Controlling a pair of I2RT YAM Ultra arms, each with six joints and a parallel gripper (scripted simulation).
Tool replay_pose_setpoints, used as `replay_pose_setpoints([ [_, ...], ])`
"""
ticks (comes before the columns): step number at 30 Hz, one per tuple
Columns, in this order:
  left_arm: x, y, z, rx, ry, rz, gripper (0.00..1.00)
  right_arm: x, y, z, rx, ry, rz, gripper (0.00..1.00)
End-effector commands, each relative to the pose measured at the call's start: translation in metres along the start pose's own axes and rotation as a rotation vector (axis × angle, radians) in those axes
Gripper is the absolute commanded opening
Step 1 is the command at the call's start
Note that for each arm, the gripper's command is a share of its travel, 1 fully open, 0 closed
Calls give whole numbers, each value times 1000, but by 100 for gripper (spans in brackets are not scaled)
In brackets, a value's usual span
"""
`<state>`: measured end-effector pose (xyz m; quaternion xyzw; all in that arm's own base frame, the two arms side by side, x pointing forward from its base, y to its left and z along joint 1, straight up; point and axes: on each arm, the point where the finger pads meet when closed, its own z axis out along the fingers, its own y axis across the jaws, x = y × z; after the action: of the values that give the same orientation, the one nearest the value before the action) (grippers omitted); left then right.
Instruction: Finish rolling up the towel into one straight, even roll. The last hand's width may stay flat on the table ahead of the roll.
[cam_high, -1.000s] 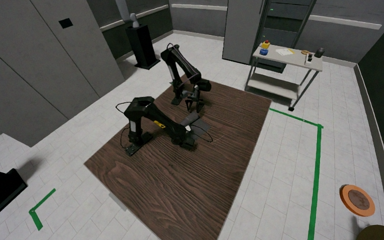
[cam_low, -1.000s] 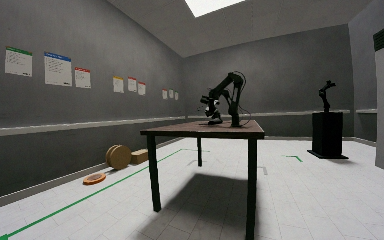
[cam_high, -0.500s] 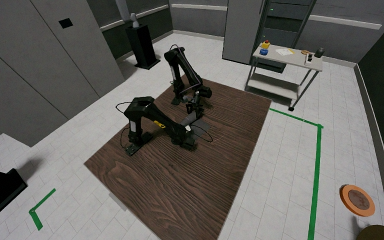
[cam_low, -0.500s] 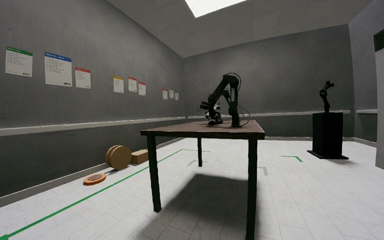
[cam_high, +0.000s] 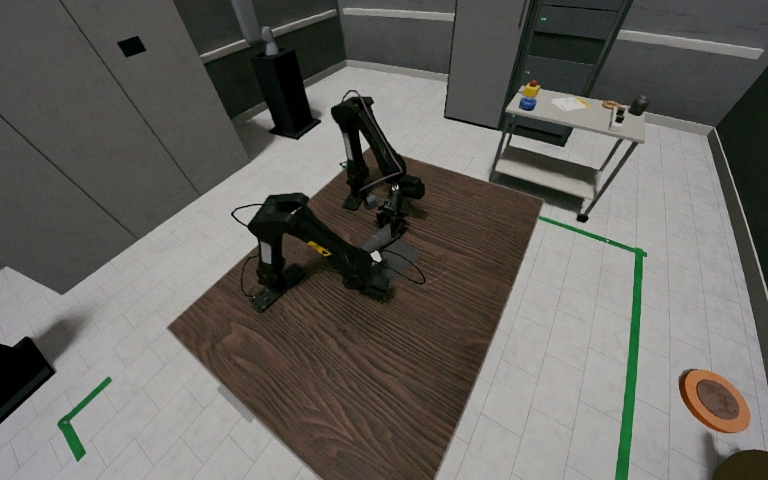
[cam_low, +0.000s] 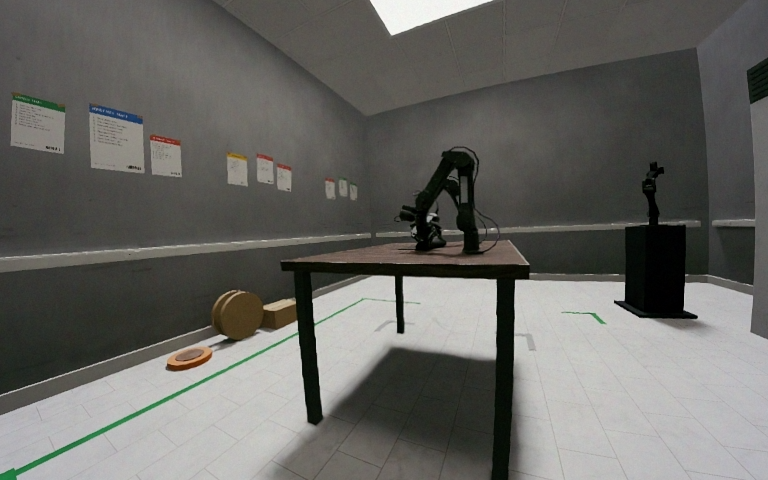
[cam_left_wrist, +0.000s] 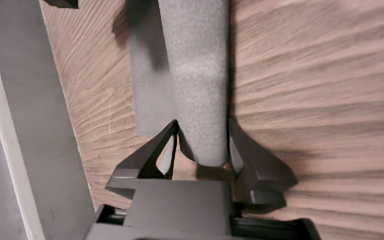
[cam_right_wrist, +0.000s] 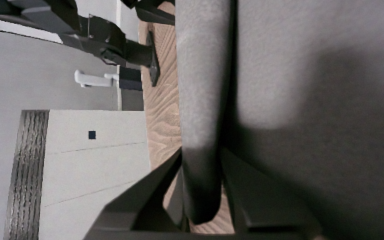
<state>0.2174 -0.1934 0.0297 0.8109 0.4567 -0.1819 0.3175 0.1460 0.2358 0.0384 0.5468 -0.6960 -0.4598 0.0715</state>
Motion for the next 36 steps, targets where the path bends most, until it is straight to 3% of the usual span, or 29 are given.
replay_pose_setpoints([
  [1, 0, -4, 2, 1, -22, -10, 55, -11, -2, -7, 2, -37, -24, 31],
  [24, 0, -4, 2, 1, -22, -10, 33, -11, -2, -7, 2, -37, -24, 31],
  [36, 0, -4, 2, 1, -22, -10, 30, -11, -2, -7, 2, -37, -24, 31],
])
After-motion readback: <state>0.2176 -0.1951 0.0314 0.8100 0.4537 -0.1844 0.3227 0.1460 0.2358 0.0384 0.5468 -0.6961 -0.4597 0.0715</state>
